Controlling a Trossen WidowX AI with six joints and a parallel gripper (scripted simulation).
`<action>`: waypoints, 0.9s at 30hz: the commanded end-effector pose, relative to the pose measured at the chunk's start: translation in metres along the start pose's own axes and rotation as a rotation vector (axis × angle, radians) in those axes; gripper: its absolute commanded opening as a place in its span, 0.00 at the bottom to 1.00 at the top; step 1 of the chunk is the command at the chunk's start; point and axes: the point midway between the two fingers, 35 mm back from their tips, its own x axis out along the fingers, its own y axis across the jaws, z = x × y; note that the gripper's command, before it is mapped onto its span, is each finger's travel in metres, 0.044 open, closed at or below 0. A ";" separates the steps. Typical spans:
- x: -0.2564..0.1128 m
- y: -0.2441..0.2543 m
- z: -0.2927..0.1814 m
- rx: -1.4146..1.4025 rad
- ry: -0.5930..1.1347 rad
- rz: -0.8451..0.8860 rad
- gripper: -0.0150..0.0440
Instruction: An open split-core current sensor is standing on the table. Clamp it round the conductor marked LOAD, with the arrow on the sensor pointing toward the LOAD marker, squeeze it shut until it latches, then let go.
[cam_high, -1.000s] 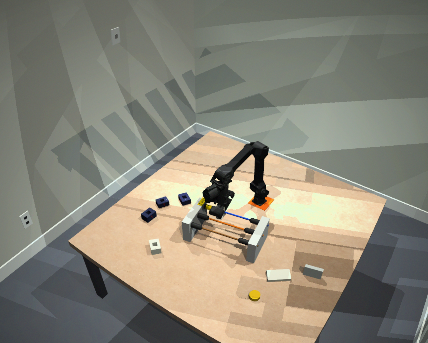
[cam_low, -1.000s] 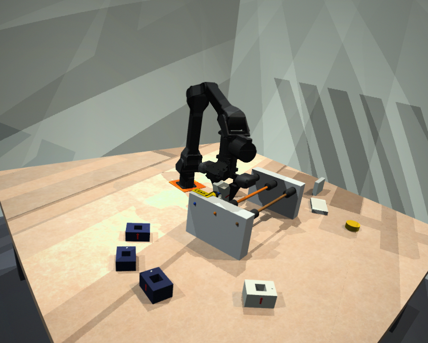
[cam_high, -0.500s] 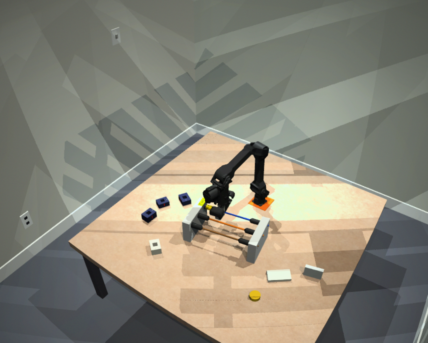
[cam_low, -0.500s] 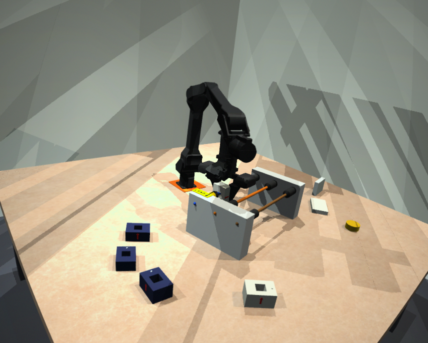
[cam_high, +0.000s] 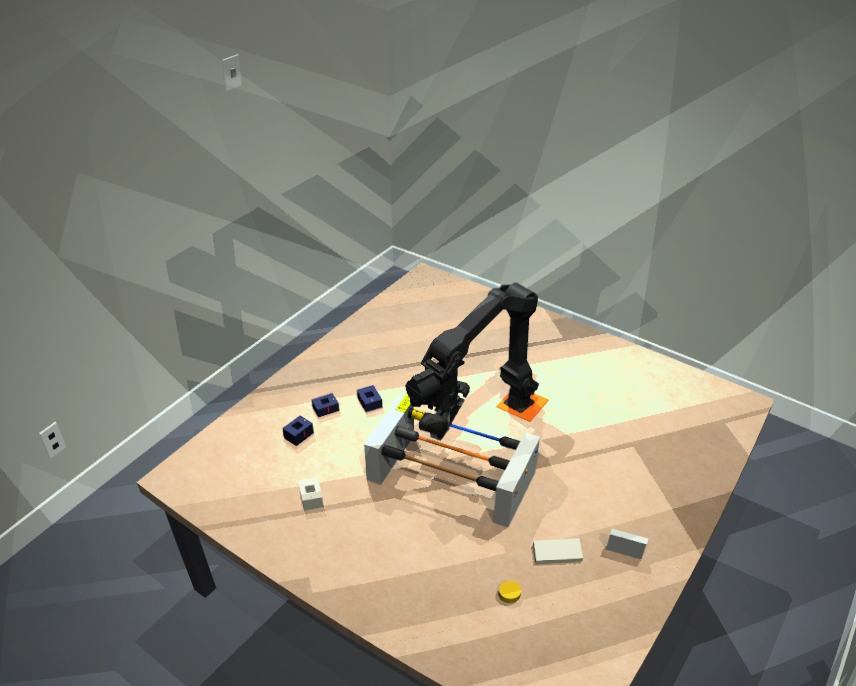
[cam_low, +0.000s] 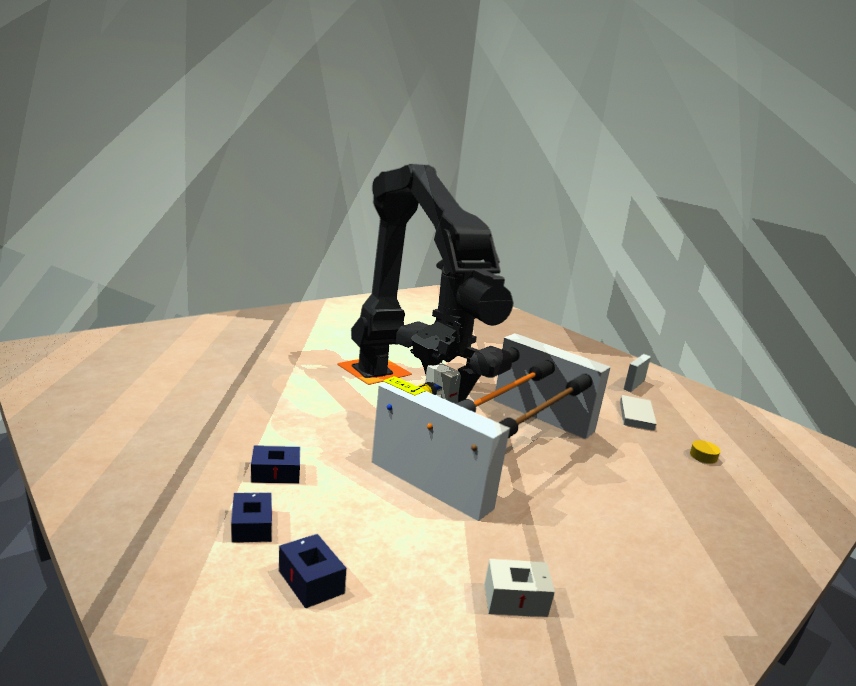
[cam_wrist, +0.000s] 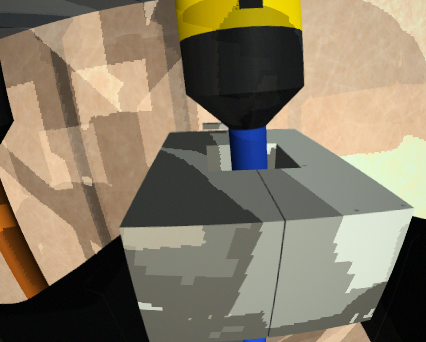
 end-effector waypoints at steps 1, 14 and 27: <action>0.000 0.000 0.000 0.000 0.000 0.000 0.70; 0.000 0.000 0.000 0.000 0.000 0.000 0.63; 0.000 0.000 0.000 0.000 0.000 0.000 0.48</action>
